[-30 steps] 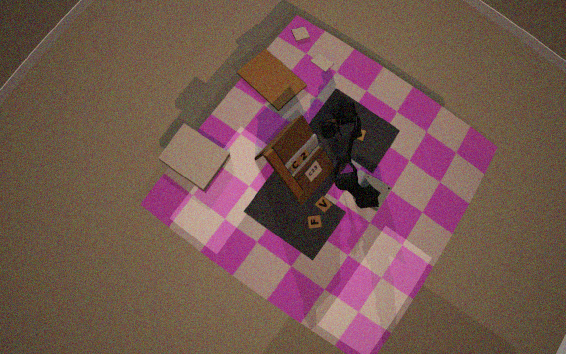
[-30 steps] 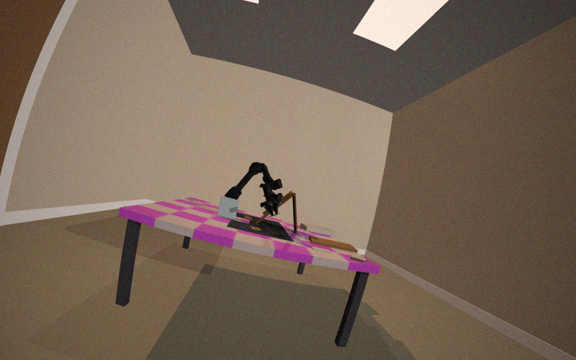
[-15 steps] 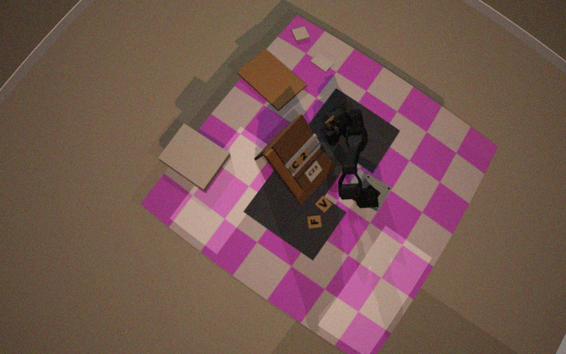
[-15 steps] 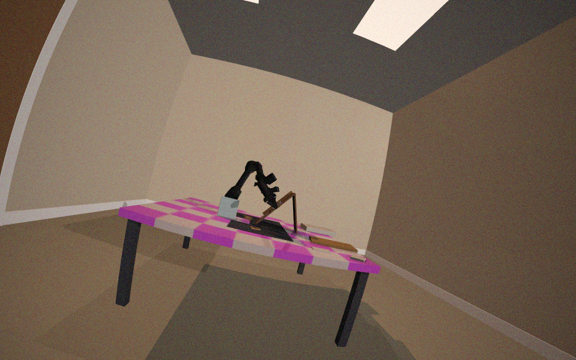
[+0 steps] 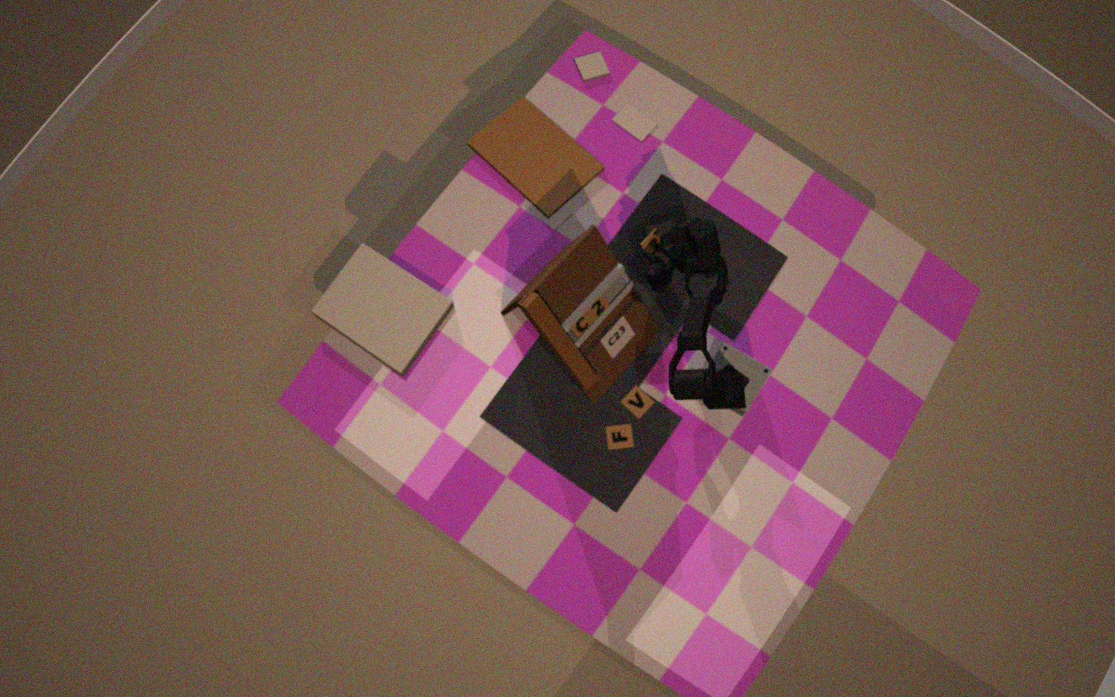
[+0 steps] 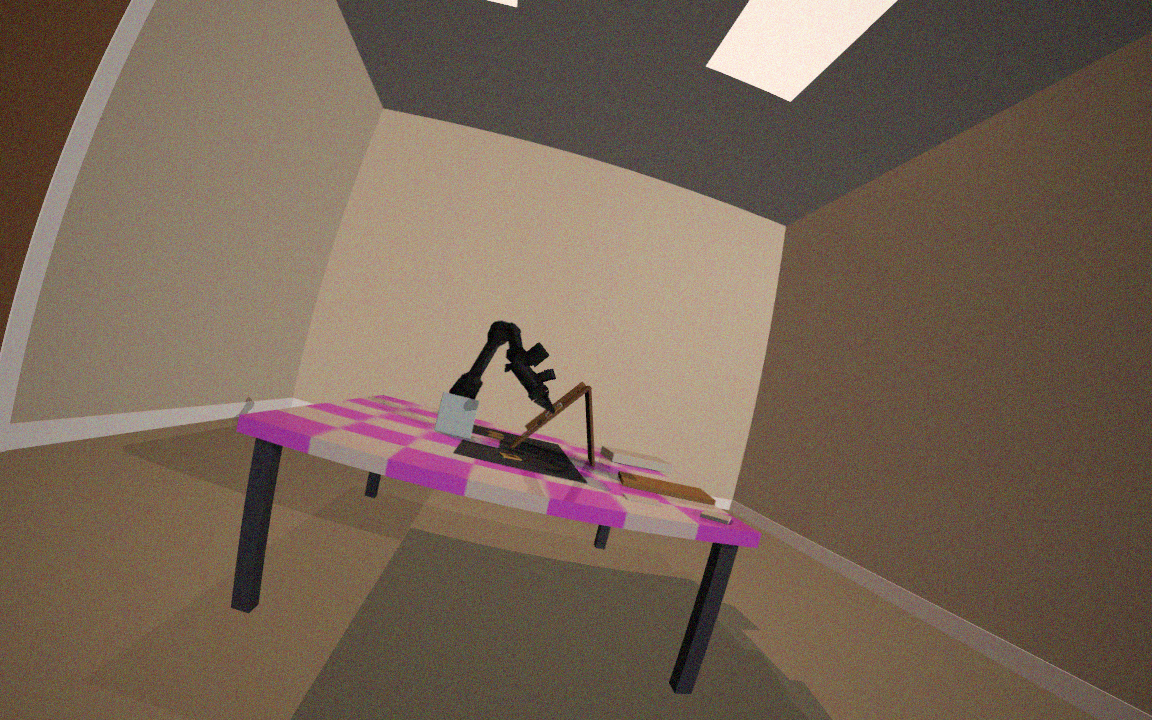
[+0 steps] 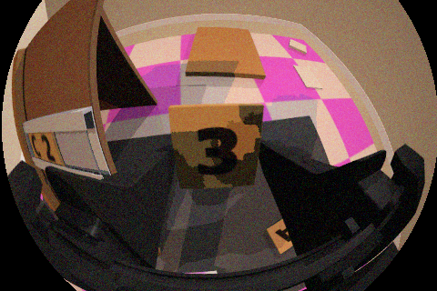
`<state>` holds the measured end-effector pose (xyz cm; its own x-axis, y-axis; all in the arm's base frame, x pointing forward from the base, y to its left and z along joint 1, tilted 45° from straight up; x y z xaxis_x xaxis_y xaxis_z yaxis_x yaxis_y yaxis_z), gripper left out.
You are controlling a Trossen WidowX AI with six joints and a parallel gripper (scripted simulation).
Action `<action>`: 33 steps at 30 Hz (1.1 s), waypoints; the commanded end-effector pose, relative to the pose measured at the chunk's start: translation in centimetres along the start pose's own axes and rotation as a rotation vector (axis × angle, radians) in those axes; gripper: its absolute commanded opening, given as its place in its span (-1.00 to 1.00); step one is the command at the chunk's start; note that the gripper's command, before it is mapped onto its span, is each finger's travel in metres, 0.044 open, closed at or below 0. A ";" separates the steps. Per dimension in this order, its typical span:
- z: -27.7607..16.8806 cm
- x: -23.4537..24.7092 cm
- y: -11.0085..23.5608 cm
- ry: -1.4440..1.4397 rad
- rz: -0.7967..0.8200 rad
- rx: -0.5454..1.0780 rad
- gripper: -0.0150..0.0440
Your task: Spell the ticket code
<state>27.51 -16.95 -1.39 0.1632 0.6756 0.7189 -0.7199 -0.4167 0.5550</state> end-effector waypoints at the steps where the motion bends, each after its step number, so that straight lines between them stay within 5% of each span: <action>1: -0.1 0.1 0.0 0.003 0.006 -0.001 -0.49; 33: -0.2 1.6 0.0 0.003 0.006 -0.001 -0.49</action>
<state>27.70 -15.97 -0.42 0.1538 0.6751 0.7215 -0.7216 -0.4221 0.5487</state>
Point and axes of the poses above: the point midway between the two fingers, 35 mm back from their tips, its own y axis back along the fingers, its own x axis across the jaws, z = x × y, the point moved 4 cm from there along y, back along the fingers, and after that the axes turned 5 degrees about -y, right-handed, at the moved point
